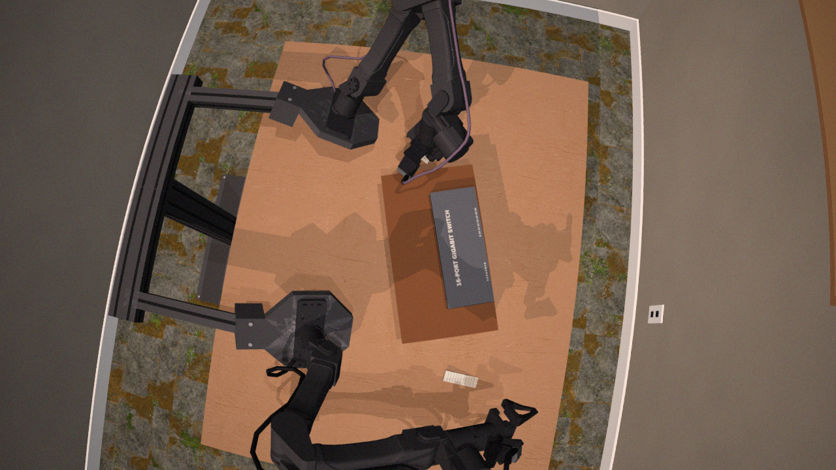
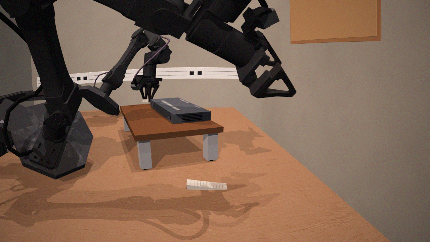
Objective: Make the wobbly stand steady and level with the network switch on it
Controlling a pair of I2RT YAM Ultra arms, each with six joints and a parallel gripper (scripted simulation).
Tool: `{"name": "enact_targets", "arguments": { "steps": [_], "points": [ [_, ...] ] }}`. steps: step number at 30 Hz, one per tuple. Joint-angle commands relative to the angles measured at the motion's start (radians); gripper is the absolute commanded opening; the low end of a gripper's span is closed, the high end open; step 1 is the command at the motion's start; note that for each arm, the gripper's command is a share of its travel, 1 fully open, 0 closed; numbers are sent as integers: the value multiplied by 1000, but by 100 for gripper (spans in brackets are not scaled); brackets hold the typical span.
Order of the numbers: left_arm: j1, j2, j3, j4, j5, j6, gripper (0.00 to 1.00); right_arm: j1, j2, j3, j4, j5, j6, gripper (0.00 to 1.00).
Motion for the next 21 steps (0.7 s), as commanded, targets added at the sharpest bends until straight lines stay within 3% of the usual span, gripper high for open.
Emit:
{"name": "enact_targets", "arguments": {
  "steps": [1,12,17,21],
  "points": [
    [-62,26,56,-59,26,-32,0,22,-37,28,28,-21,3,100],
    [-252,154,142,-136,96,-85,0,22,-37,28,28,-21,3,100],
    [-451,295,224,-235,169,-151,0,22,-37,28,28,-21,3,100],
    [-612,458,267,-197,205,-174,0,22,-37,28,28,-21,3,100]
  ]
}}
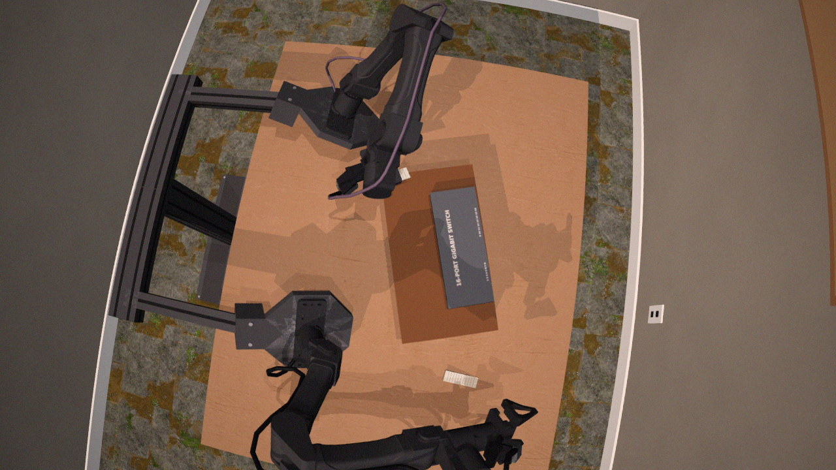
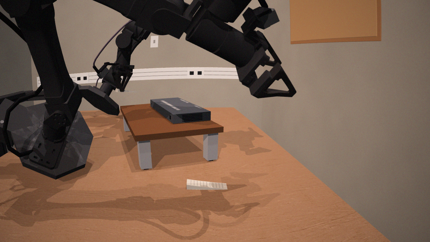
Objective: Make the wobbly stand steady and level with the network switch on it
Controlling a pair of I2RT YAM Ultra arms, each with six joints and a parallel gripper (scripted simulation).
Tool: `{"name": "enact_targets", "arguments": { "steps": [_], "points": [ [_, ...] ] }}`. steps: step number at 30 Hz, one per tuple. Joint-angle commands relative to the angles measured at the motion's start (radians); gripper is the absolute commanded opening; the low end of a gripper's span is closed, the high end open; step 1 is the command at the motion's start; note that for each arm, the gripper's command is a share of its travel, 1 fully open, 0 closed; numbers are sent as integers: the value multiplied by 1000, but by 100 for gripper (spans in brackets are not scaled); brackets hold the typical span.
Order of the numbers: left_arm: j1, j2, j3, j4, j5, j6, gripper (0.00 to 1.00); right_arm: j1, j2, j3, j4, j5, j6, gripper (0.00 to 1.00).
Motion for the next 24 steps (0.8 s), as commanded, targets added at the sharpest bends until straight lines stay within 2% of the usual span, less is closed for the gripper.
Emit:
{"name": "enact_targets", "arguments": {
  "steps": [1,2,4,7,8,9,11,19,21,24],
  "points": [
    [-139,112,59,-30,80,-50,0,22,-37,28,28,-21,3,100],
    [-181,155,70,-29,91,-57,0,22,-37,28,28,-21,3,100],
    [-181,155,70,-29,91,-57,0,22,-37,28,28,-21,3,100],
    [-312,292,113,-12,131,-82,0,22,-37,28,28,-21,3,100],
    [-252,321,103,21,85,-76,0,22,-37,28,28,-21,3,100],
    [-177,313,20,104,14,-27,0,22,-37,28,28,-21,3,100],
    [-235,330,5,247,16,22,0,22,-37,28,28,-21,3,100],
    [-129,428,-179,520,-38,112,0,22,-37,28,28,-21,3,100],
    [-129,428,-179,520,-38,112,0,22,-37,28,28,-21,3,100],
    [-100,404,-228,622,-50,146,0,22,-37,28,28,-21,3,100]
  ]
}}
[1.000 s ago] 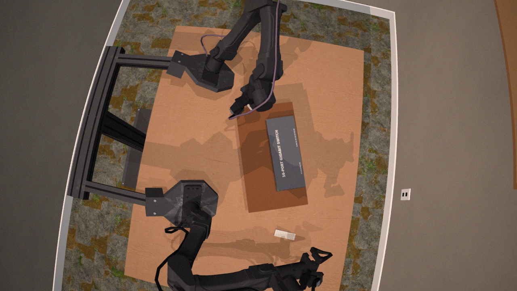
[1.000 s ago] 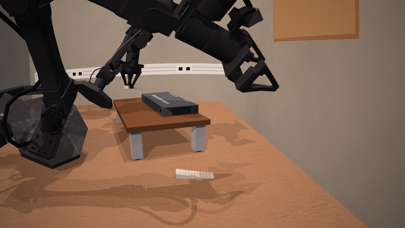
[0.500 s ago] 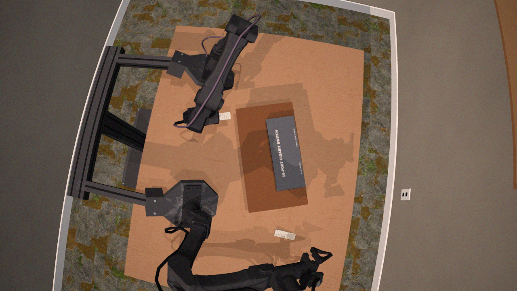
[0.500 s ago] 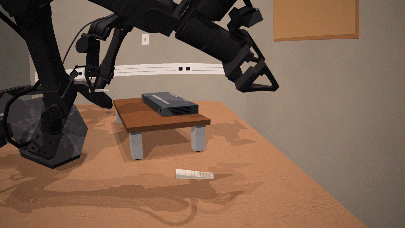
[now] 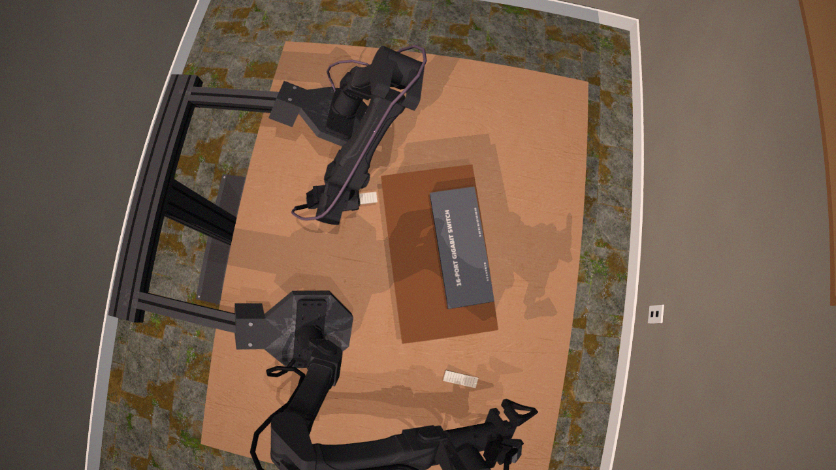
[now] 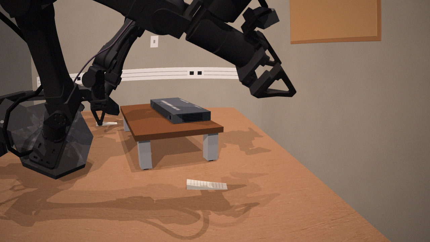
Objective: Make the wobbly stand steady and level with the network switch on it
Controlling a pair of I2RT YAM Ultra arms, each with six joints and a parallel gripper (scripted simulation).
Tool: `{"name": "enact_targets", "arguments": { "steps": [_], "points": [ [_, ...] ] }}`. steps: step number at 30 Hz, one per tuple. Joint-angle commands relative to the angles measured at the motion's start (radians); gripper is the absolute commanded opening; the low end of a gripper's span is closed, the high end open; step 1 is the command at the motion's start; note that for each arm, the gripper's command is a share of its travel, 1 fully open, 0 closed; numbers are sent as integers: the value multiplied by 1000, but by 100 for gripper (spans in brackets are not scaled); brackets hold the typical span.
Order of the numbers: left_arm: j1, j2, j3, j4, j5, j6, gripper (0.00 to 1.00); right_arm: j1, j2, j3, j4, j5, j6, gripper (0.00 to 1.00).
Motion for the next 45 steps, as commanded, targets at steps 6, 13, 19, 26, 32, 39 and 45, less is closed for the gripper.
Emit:
{"name": "enact_targets", "arguments": {
  "steps": [6,13,19,26,32,39,45],
  "points": [
    [35,15,-87,189,-18,67,0,22,-37,28,28,-21,3,100],
    [49,42,-109,180,-2,64,0,22,-37,28,28,-21,3,100],
    [25,6,-61,170,-2,63,0,22,-37,28,28,-21,3,100],
    [49,18,-101,217,-16,77,0,22,-37,28,28,-21,3,100],
    [59,30,-104,223,-27,80,0,22,-37,28,28,-21,3,100],
    [67,49,-125,237,-29,86,0,22,-37,28,28,-21,3,100],
    [52,27,-92,222,-17,80,42,22,-37,28,28,-21,3,100]
  ]
}}
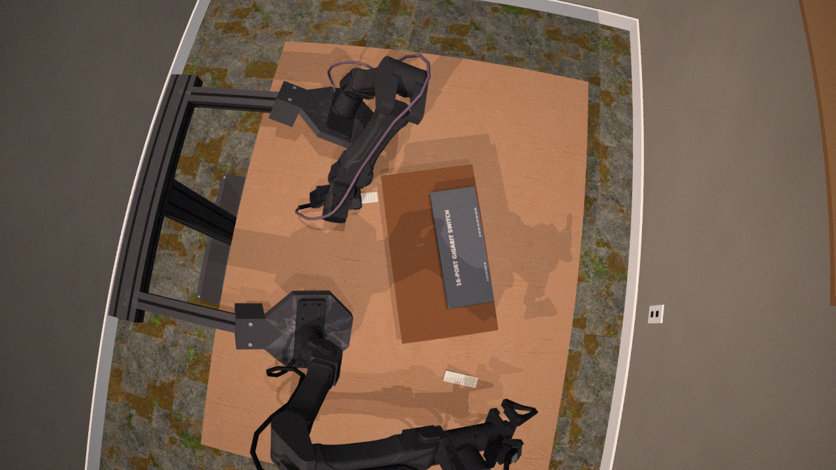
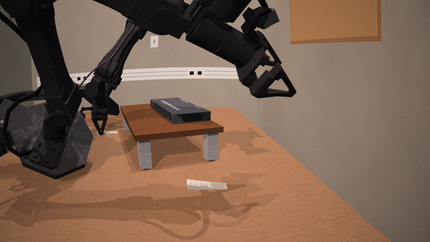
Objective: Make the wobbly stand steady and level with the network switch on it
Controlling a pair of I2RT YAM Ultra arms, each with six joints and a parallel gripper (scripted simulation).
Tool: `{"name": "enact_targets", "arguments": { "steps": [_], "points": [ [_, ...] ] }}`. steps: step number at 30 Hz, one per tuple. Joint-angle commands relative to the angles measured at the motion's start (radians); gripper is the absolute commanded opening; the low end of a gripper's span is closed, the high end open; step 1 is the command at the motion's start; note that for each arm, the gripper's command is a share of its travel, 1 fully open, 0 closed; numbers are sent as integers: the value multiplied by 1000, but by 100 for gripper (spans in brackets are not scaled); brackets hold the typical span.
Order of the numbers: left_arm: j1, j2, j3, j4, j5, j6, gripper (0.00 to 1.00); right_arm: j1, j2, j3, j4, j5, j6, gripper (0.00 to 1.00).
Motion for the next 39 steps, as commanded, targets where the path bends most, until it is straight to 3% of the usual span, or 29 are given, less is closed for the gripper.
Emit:
{"name": "enact_targets", "arguments": {
  "steps": [1,23,34,39],
  "points": [
    [-20,-31,20,6,13,5,42,22,-37,28,28,-21,3,100],
    [-39,-54,40,-57,24,-26,42,22,-37,28,28,-21,3,100],
    [-133,-163,120,-326,83,-130,42,22,-37,28,28,-21,3,100],
    [-143,-172,128,-315,82,-127,42,22,-37,28,28,-21,3,100]
  ]
}}
